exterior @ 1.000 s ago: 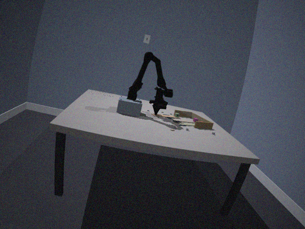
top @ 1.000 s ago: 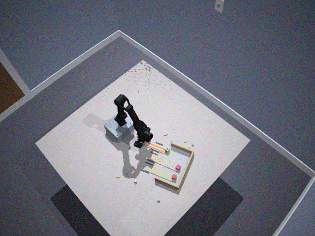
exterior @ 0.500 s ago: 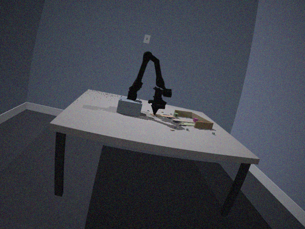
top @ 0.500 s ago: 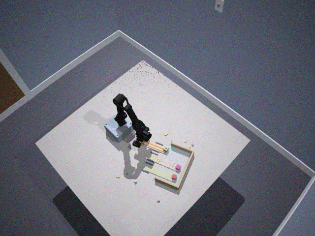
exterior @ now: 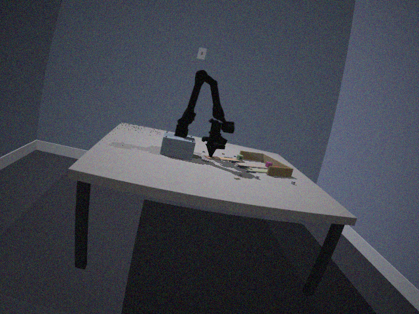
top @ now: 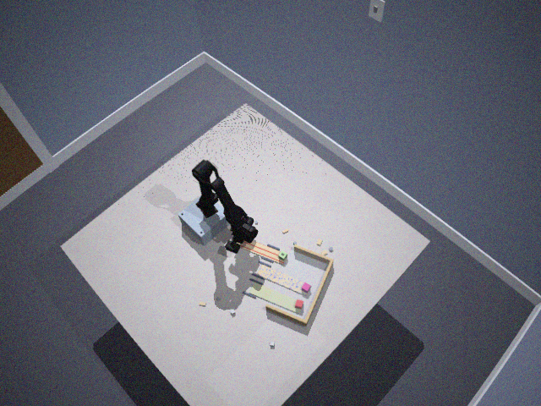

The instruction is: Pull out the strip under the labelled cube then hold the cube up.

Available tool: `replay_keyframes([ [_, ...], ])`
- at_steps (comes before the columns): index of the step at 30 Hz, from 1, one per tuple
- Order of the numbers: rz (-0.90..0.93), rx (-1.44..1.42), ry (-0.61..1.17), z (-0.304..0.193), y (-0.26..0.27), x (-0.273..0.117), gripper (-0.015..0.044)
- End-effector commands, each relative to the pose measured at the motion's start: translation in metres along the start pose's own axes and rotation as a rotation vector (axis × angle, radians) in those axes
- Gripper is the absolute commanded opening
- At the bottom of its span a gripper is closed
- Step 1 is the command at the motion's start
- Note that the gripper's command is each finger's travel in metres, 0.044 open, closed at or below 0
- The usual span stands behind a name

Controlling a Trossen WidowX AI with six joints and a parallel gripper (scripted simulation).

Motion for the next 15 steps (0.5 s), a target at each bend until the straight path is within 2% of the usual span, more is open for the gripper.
replay_keyframes([
  [1,0.009,-0.002,0.039,-0.0142,0.0029,0.0042,0.0],
  [15,0.009,-0.002,0.039,-0.0164,0.003,0.0041,0.0],
])
Point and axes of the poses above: the point midway between the two fingers, 35 mm back from their tips, its own x axis out along the fingers, its own y axis across the jaws, z = x × y, the point moved 10 cm from there along -x, back along the fingers, and after that the axes turned 3 degrees about -x, right-handed, at the moved point
